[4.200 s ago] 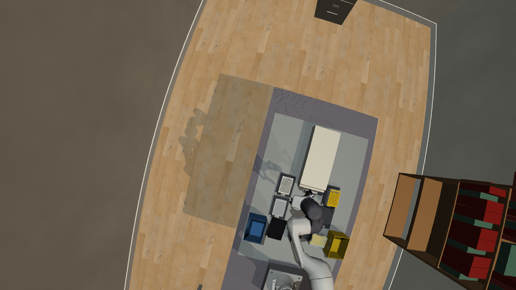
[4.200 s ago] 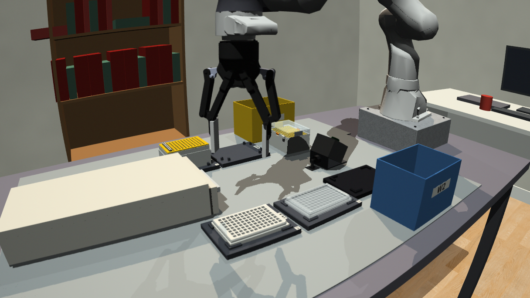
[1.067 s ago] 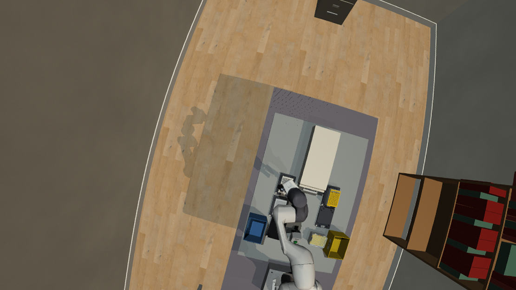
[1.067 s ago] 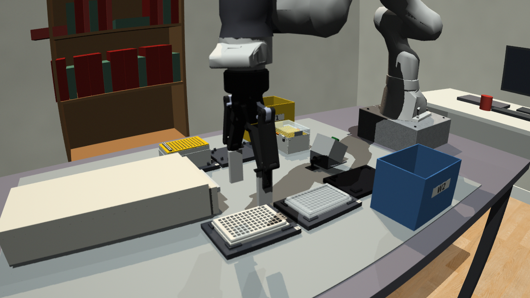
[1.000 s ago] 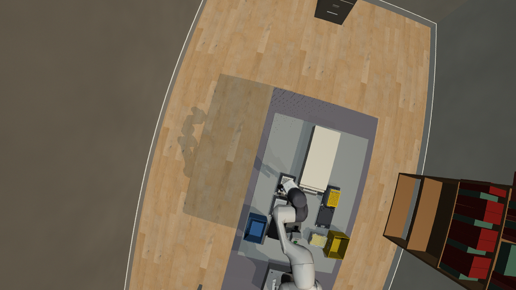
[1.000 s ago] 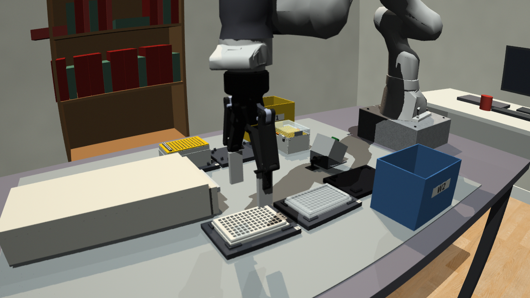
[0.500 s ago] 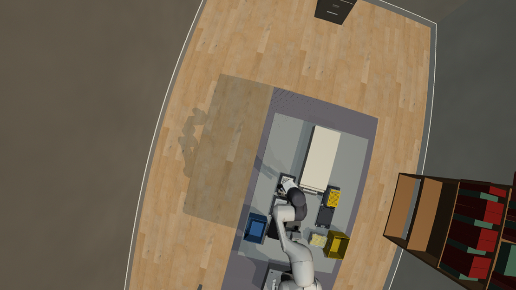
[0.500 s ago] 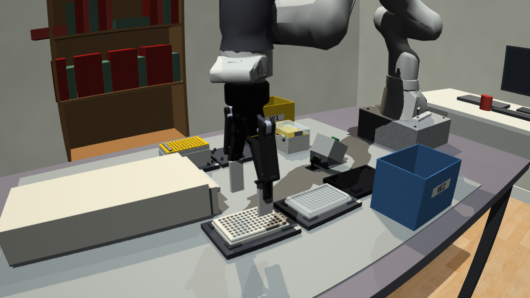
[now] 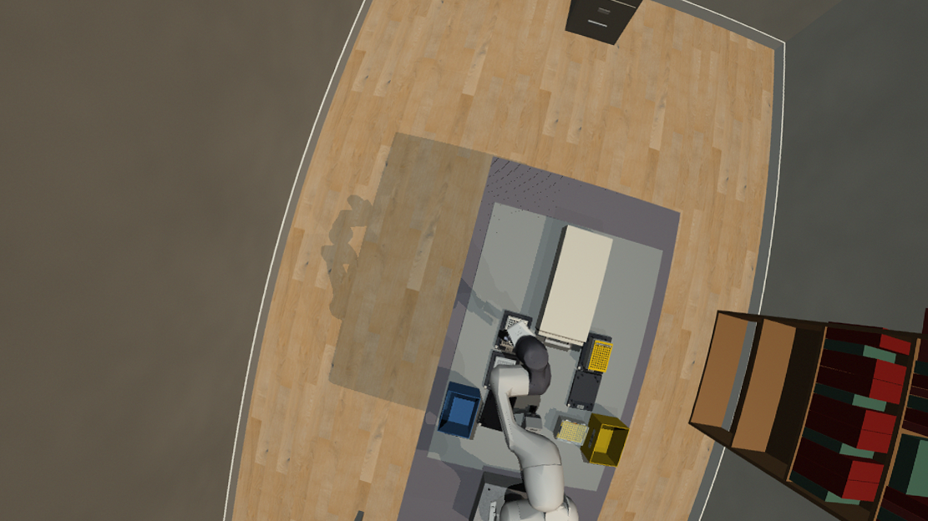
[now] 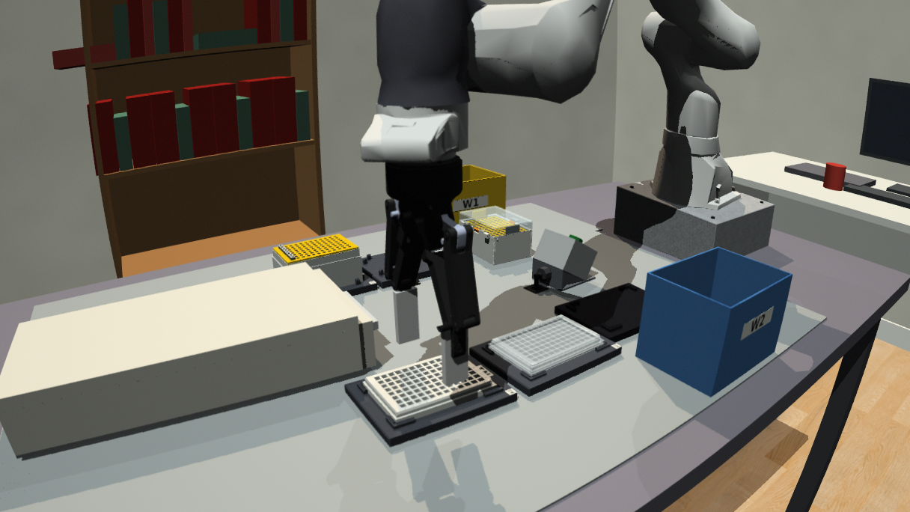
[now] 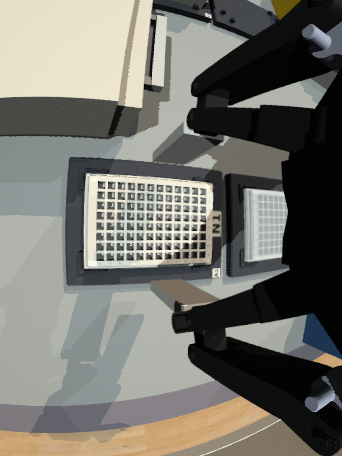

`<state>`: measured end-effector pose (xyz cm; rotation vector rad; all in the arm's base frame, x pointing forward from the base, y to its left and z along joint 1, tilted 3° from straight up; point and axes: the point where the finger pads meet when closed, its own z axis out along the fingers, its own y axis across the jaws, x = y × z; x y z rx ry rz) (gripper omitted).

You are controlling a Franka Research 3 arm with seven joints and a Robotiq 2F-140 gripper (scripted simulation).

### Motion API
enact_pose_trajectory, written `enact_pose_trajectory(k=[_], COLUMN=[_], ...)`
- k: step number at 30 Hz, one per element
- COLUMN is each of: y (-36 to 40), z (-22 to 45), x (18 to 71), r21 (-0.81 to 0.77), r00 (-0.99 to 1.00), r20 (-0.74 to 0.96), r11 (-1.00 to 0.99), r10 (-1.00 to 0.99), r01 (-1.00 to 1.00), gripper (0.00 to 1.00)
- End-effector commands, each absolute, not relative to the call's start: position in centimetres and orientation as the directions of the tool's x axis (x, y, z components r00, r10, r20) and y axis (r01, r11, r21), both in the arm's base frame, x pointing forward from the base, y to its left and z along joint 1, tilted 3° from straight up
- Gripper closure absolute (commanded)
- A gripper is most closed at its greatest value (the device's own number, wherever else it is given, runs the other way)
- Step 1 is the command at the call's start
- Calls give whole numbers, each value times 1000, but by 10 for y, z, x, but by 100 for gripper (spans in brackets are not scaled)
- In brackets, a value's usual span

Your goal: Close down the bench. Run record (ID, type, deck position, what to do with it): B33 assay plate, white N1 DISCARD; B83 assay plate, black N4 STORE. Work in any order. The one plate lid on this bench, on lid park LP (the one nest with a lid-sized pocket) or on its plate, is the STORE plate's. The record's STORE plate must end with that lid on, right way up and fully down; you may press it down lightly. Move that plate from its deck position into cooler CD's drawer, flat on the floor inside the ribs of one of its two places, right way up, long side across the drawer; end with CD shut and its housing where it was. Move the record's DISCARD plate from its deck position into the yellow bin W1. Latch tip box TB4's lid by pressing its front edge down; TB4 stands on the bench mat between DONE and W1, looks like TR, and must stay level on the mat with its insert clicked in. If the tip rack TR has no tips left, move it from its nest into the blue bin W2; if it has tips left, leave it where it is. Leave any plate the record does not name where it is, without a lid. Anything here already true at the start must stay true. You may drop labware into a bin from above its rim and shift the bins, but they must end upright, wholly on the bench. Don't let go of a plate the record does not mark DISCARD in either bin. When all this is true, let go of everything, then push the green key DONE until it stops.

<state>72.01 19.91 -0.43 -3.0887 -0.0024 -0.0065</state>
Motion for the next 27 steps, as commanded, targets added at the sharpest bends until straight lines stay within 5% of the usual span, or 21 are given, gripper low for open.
enact_pose_trajectory(k=[1,27], y=[200,200], z=[-9,-22], x=[723,723], r21=[-51,-51], r00=[1000,1000], r20=[12,12], r11=[-999,-999], r10=[0,0], r01=[1,1], gripper=[34,34])
